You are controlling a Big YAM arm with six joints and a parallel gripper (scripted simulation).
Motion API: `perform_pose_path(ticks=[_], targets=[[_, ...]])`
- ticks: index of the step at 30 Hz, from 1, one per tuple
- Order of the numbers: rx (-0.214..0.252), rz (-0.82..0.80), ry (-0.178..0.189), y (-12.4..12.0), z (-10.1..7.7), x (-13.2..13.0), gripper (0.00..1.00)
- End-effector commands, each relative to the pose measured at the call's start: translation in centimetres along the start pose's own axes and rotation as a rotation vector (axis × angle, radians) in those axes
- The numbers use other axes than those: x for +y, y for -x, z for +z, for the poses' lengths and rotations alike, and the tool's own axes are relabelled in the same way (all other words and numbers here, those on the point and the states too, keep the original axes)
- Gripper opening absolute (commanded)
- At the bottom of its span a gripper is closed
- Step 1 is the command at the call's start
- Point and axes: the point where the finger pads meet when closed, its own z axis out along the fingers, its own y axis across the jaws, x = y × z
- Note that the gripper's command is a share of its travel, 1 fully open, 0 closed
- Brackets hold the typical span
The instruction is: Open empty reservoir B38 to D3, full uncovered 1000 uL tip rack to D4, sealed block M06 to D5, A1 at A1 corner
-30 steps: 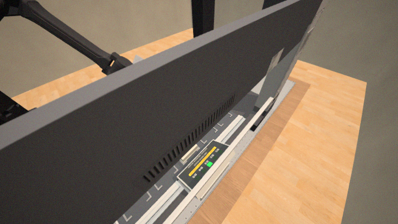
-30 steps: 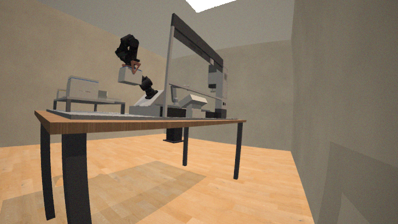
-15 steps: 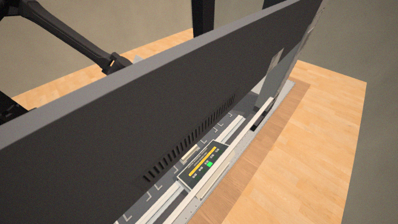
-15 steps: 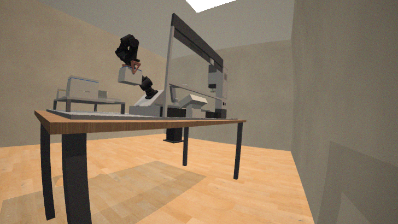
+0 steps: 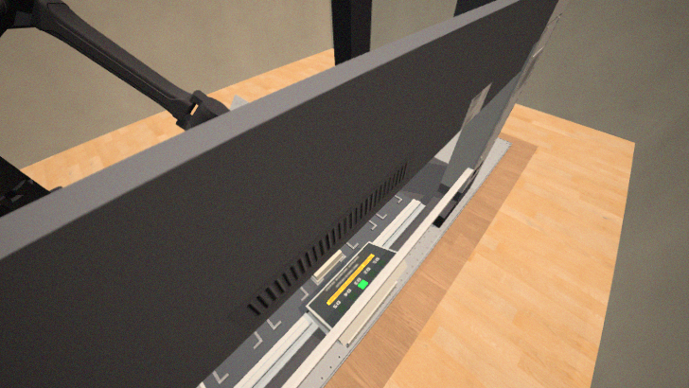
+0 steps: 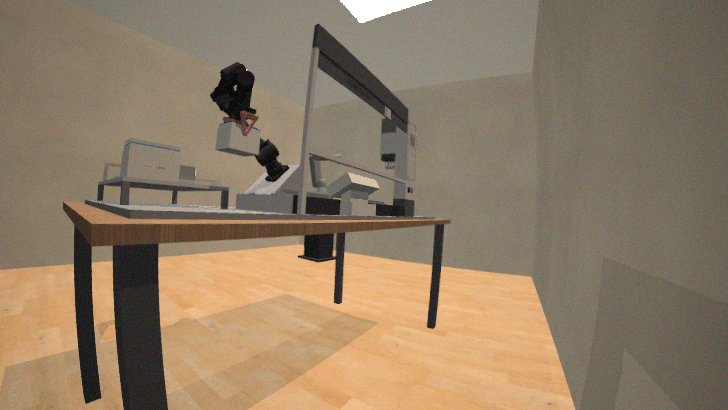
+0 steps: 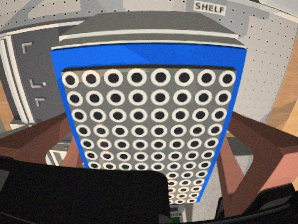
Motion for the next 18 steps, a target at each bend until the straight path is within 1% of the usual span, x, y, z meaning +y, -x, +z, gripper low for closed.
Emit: perform_pose_path(ticks=[1,14,16,18], targets=[[-0.032,-0.038,0.049,2.12,-2.42,0.22,0.0],[-0.039,-0.296,0.045,2.15,-2.41,0.21,0.0],[-0.039,-0.296,0.045,2.15,-2.41,0.21,0.0],[-0.04,-0.338,0.045,2.11,-2.44,0.23,0.0]])
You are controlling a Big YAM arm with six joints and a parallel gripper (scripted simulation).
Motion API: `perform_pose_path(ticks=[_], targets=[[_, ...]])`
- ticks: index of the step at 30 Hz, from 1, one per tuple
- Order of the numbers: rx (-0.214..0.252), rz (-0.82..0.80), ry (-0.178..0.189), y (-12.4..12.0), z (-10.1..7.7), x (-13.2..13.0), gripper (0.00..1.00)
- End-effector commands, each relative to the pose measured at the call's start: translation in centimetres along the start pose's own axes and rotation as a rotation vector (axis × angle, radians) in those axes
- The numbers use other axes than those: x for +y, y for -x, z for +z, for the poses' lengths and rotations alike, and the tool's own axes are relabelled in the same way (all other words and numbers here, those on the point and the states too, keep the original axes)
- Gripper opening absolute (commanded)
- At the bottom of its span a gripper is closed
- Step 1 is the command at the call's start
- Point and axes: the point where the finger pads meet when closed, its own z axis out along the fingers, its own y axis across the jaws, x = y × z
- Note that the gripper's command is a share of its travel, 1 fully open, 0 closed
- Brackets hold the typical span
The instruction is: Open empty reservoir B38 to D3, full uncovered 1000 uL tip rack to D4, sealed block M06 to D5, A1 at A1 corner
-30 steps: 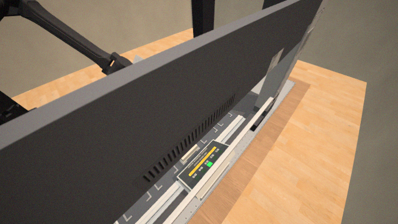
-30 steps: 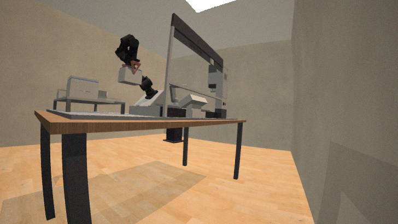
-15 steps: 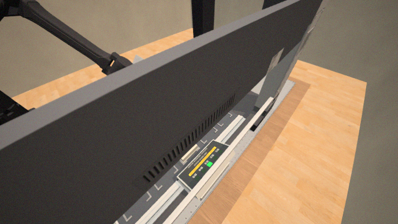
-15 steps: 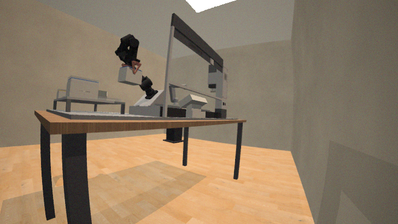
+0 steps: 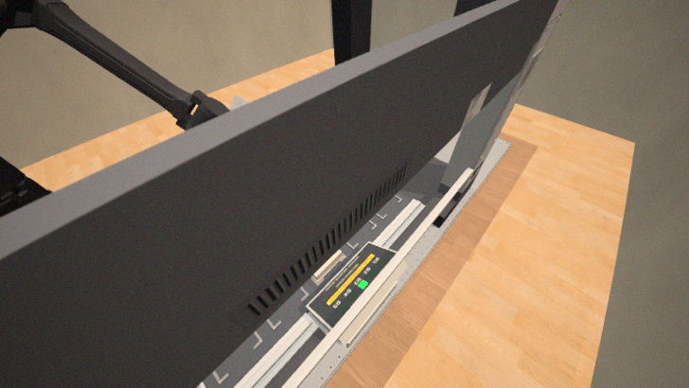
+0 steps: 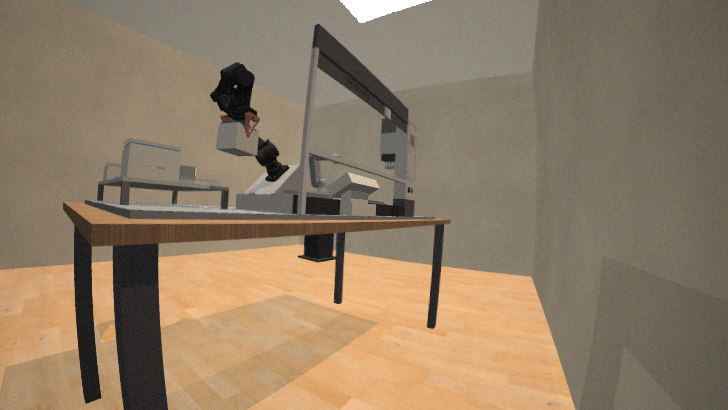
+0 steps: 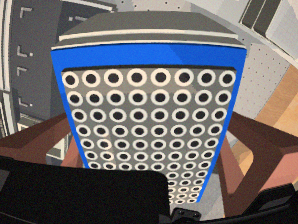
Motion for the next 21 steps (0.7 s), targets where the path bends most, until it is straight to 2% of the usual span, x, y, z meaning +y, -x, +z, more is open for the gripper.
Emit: perform_pose_path(ticks=[1,21], targets=[[-0.046,-0.057,0.038,2.12,-2.42,-0.43,0.0],[-0.053,-0.412,0.03,2.12,-2.43,-0.42,0.0]])
